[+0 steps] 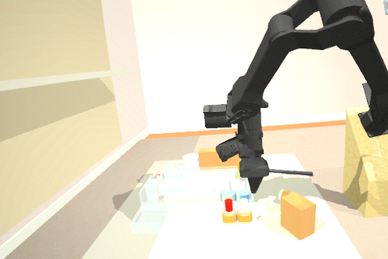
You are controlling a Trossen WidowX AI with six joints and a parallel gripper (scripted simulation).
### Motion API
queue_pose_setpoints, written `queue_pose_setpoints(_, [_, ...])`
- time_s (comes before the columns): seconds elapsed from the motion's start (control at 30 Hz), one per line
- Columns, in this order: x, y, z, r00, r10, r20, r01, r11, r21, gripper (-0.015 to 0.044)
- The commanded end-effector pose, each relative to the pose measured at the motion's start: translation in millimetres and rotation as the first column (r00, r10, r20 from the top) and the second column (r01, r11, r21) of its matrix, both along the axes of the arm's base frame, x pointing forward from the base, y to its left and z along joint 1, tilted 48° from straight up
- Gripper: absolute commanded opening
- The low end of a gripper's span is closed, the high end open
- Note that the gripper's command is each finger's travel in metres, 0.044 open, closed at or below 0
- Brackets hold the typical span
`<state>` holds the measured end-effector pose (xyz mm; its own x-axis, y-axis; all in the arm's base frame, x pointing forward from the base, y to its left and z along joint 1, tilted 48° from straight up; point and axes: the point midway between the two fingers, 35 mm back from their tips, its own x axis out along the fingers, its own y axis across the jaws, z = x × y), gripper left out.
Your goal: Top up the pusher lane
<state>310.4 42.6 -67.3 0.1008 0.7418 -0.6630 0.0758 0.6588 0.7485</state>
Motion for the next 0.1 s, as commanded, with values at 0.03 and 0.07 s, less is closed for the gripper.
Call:
queue_pose_setpoints(0.03, [-17.6, 1.7, -0.9, 1.0, 0.004, 0.001, -0.004, 1.0, -0.004, 0.0284])
queue_pose_setpoints(0.07, [-21.0, 2.1, -1.0, 1.0, 0.004, 0.001, -0.004, 1.0, -0.004, 0.0284])
